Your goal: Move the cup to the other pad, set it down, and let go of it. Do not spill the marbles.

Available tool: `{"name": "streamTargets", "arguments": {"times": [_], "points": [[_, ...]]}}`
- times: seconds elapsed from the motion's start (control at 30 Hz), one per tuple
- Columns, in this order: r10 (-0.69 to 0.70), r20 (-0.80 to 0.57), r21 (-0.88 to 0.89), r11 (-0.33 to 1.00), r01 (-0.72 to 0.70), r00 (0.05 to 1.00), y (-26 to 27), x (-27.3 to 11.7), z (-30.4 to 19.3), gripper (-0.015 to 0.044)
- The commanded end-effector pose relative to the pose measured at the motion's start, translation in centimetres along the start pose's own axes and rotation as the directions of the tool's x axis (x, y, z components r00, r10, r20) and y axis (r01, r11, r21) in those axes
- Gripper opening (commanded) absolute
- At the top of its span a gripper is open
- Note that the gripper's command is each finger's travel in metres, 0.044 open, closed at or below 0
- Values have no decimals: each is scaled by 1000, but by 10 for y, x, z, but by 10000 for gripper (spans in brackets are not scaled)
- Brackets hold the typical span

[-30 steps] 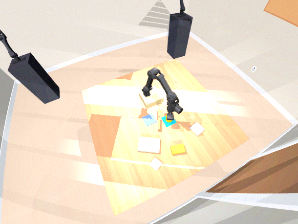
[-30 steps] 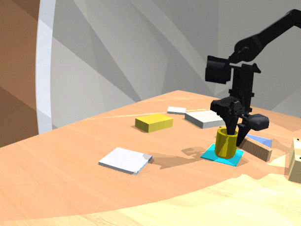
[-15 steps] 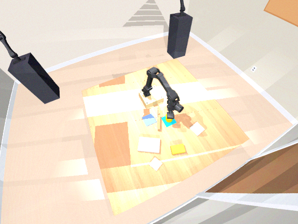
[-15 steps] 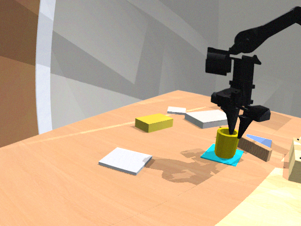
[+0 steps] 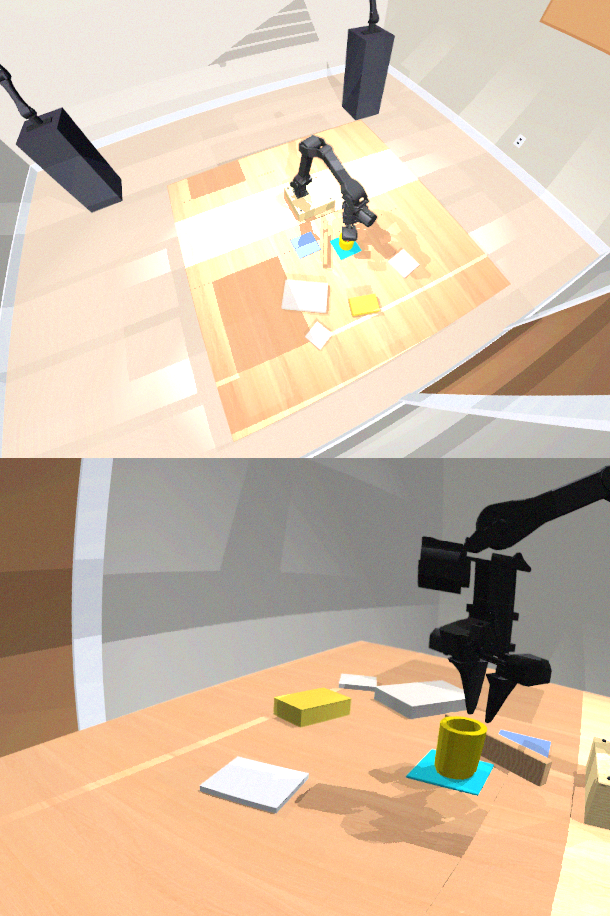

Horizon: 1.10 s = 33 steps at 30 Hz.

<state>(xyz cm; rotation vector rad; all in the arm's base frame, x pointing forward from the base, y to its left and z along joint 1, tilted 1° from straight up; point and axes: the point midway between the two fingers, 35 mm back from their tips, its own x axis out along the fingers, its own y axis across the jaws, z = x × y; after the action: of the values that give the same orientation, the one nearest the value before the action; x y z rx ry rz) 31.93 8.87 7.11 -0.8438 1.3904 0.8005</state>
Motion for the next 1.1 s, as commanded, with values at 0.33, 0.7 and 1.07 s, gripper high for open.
{"name": "streamTargets", "arguments": {"times": [0.33, 0.7, 1.07], "points": [[1, 0, 0, 1000, -1, 1000, -1, -8, 1, 440], [2, 3, 1, 1000, -2, 1000, -2, -48, 1, 440], [-2, 2, 1, 1000, 2, 1000, -3, -59, 0, 440]]}}
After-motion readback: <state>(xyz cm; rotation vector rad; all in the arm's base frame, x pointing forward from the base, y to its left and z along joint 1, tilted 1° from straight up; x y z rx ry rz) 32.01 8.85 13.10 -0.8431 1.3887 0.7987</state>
